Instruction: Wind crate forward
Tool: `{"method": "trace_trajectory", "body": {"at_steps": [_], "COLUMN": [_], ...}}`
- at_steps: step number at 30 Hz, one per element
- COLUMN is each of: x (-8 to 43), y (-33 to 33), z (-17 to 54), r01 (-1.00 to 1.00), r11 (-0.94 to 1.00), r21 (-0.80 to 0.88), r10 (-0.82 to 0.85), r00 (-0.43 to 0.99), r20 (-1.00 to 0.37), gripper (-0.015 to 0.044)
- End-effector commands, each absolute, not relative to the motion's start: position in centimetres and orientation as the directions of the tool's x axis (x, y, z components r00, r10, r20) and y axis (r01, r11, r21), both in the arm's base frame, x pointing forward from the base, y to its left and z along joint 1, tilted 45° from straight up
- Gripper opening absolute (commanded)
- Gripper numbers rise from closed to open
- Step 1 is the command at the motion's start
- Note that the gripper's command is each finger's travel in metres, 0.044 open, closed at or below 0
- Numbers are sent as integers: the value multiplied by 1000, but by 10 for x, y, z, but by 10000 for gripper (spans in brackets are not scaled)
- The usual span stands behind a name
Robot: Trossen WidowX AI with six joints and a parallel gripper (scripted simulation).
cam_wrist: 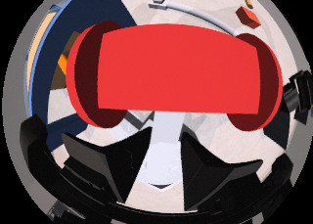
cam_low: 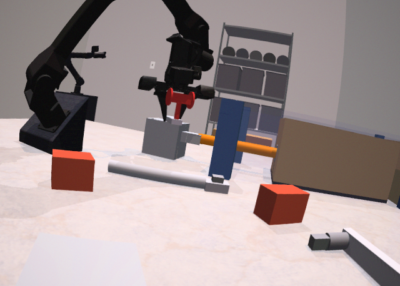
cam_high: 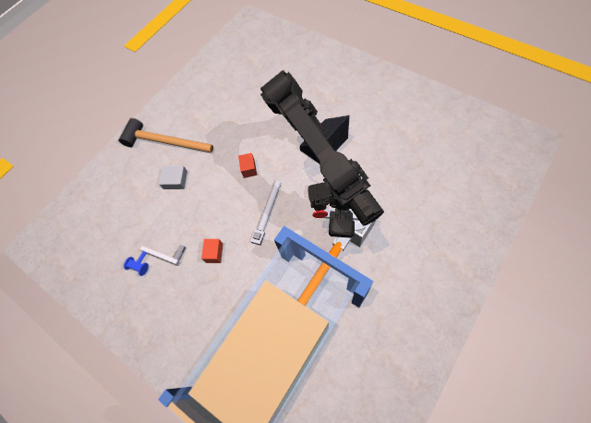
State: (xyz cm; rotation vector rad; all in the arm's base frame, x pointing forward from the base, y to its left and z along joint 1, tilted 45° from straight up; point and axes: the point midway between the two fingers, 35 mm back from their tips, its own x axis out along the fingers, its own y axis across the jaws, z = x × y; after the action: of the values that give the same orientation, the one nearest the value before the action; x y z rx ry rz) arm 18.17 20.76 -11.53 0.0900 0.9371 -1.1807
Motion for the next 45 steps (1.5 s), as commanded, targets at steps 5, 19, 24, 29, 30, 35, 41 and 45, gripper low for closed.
{"method": "trace_trajectory", "body": {"at_steps": [5, 19, 24, 29, 30, 35, 41, 45], "x": [183, 186, 181, 182, 182, 182, 182, 182], "y": [208, 264, 295, 296, 296, 296, 296, 296], "z": [-117, -66, -23, -24, -24, -24, -24, -24], "r01": [817, 817, 815, 811, 811, 811, 811, 811], "r11": [425, 443, 457, 472, 472, 472, 472, 472], "r21": [-390, -369, -356, -345, -345, -345, -345, -345], "r10": [-742, -691, -653, -646, -646, -646, -646, -646], "r00": [67, 50, 35, 52, 52, 52, 52, 52], "r20": [-667, -721, -756, -762, -762, -762, -762, -762], "gripper": [341, 440, 440, 440, 414, 282, 125, 20]}}
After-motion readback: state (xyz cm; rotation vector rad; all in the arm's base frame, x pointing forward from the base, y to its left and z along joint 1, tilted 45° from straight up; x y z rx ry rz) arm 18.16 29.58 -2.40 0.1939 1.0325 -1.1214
